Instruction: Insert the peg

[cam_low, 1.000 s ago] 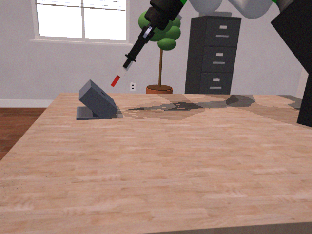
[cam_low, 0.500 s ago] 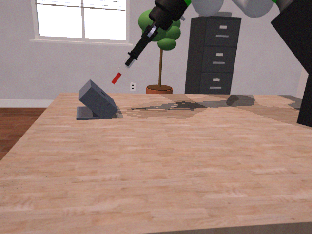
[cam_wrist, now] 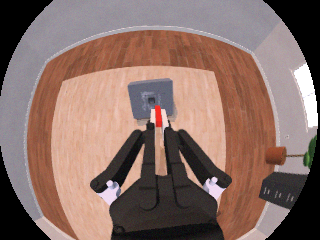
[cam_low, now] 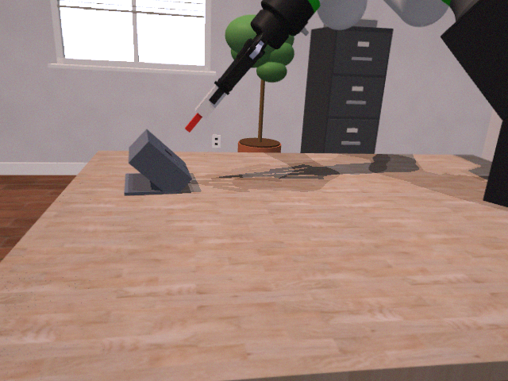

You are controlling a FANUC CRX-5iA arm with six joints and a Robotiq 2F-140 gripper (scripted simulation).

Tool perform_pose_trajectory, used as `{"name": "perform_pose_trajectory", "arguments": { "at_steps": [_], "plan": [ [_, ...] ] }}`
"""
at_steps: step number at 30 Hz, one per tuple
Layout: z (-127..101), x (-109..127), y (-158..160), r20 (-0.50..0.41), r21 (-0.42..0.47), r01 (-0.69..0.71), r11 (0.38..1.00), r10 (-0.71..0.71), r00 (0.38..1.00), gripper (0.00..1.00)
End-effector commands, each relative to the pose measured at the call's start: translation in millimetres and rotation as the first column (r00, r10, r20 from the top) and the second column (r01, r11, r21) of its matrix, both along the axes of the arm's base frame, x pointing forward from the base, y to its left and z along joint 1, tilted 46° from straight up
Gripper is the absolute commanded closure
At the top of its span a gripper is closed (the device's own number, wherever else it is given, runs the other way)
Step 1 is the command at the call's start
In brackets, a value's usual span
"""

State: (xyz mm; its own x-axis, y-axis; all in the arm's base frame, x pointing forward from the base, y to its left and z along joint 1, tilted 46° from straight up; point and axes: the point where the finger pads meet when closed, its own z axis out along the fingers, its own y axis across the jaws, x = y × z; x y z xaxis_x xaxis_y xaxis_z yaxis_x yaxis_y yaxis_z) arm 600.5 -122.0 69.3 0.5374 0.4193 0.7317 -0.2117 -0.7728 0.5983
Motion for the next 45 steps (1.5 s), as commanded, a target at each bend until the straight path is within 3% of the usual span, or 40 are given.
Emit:
{"name": "perform_pose_trajectory", "arguments": {
  "at_steps": [1, 27, 45],
  "plan": [
    [0.2, -0.7, 0.4, 0.000, -0.002, -0.005, 1.000, 0.005, 1.000, 1.00],
    [-1.5, -26.6, 12.4, -0.020, -0.064, -0.123, 0.990, 0.122, 0.992, 1.00],
    [-13.9, 8.8, -3.5, -0.019, -0.064, -0.123, 0.990, 0.122, 0.992, 1.00]
  ]
}}
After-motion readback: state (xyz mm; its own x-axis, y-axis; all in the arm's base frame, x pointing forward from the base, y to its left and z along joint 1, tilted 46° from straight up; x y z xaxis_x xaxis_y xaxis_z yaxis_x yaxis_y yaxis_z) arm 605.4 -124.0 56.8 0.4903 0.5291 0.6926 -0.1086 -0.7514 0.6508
